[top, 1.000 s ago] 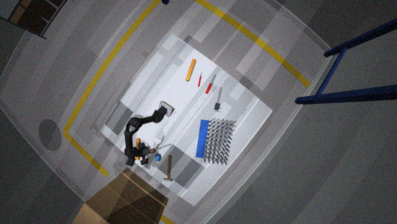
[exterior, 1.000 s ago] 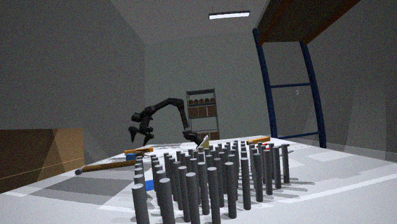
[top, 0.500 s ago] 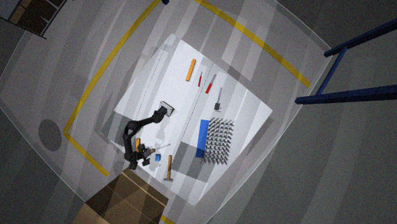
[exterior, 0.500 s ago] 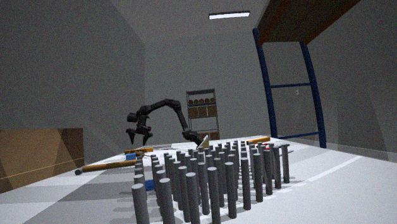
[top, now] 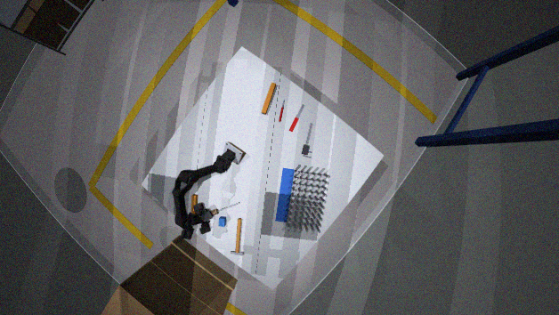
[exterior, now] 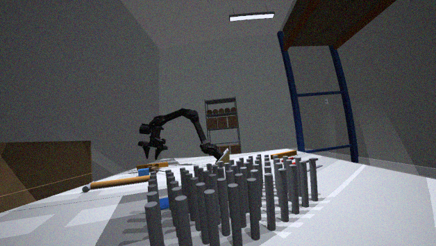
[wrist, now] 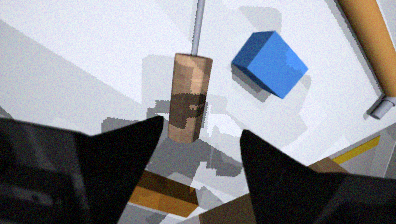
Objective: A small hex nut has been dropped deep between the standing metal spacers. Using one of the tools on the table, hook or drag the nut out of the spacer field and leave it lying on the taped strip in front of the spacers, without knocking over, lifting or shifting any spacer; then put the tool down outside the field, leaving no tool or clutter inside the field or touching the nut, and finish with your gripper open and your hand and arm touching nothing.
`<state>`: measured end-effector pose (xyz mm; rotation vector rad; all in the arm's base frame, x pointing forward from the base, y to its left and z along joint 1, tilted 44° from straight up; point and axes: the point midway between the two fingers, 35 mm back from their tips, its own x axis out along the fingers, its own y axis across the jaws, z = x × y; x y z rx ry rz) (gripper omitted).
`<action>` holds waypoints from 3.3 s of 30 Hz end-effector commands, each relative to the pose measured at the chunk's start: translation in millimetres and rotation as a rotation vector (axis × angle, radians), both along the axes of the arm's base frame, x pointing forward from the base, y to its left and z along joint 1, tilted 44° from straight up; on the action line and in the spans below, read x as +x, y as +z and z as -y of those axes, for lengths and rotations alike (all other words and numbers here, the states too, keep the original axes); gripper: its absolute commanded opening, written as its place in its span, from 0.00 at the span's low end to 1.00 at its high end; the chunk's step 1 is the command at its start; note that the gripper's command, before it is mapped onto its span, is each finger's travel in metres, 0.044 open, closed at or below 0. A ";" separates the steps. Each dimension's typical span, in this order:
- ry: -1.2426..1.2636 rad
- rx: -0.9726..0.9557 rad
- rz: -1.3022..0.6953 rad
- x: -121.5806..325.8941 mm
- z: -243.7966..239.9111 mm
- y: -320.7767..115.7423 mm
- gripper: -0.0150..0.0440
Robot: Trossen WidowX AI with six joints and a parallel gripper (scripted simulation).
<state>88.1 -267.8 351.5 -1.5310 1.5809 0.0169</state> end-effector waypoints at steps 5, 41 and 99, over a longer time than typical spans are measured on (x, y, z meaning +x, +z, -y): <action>-0.005 0.001 0.000 0.1 7.9 -6.8 0.73; -0.005 0.000 -0.002 -1.7 48.5 -48.4 0.73; -0.376 -0.007 0.371 -6.0 -15.9 -41.4 0.25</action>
